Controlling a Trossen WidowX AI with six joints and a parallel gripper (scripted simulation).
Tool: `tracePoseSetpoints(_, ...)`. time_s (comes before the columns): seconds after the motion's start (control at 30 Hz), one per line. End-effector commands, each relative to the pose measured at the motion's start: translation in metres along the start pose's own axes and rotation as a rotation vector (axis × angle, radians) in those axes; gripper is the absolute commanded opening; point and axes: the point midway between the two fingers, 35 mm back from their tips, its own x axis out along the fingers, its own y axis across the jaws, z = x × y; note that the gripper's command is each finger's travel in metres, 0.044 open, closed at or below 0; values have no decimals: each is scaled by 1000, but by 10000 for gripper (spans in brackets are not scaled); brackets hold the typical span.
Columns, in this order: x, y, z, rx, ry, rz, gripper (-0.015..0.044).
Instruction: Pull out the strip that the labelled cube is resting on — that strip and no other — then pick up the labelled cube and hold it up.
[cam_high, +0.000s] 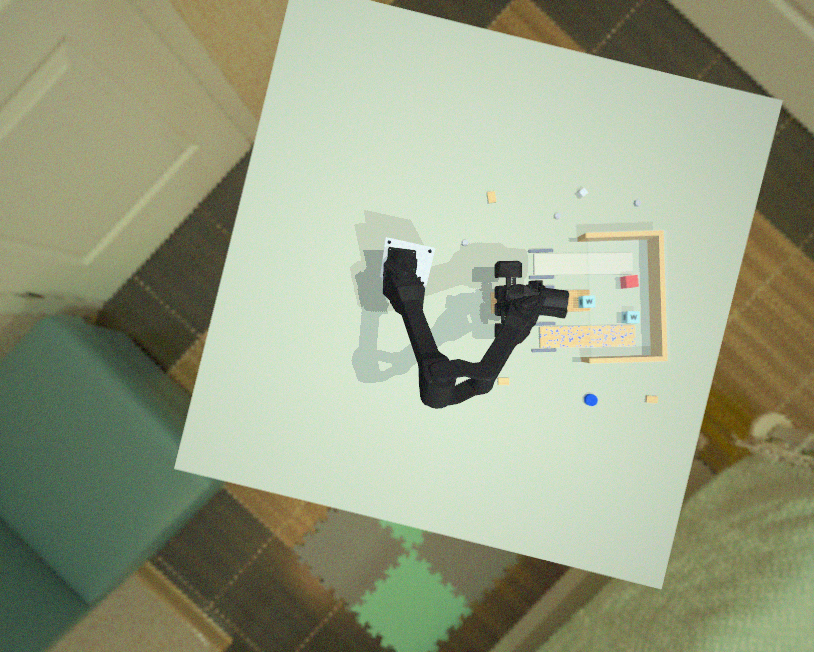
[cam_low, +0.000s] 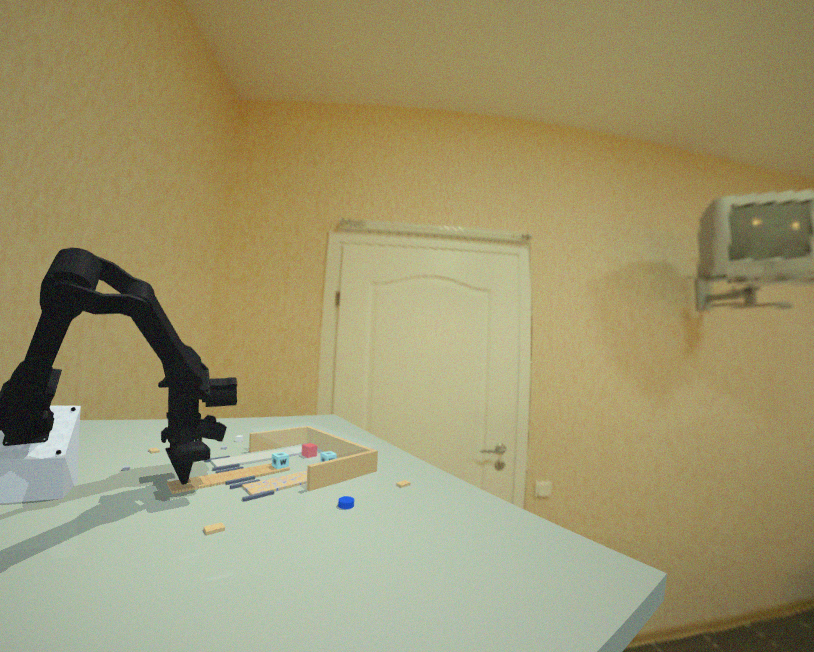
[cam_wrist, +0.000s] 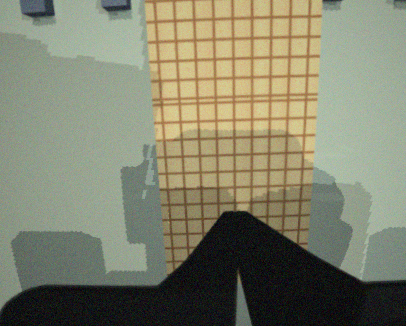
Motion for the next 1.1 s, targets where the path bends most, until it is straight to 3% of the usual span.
tracePoseSetpoints(0.0,6,0,-16,-10,33,-2,0)
tracePoseSetpoints(1.07,5,-1,-56,-12,35,-2,0)
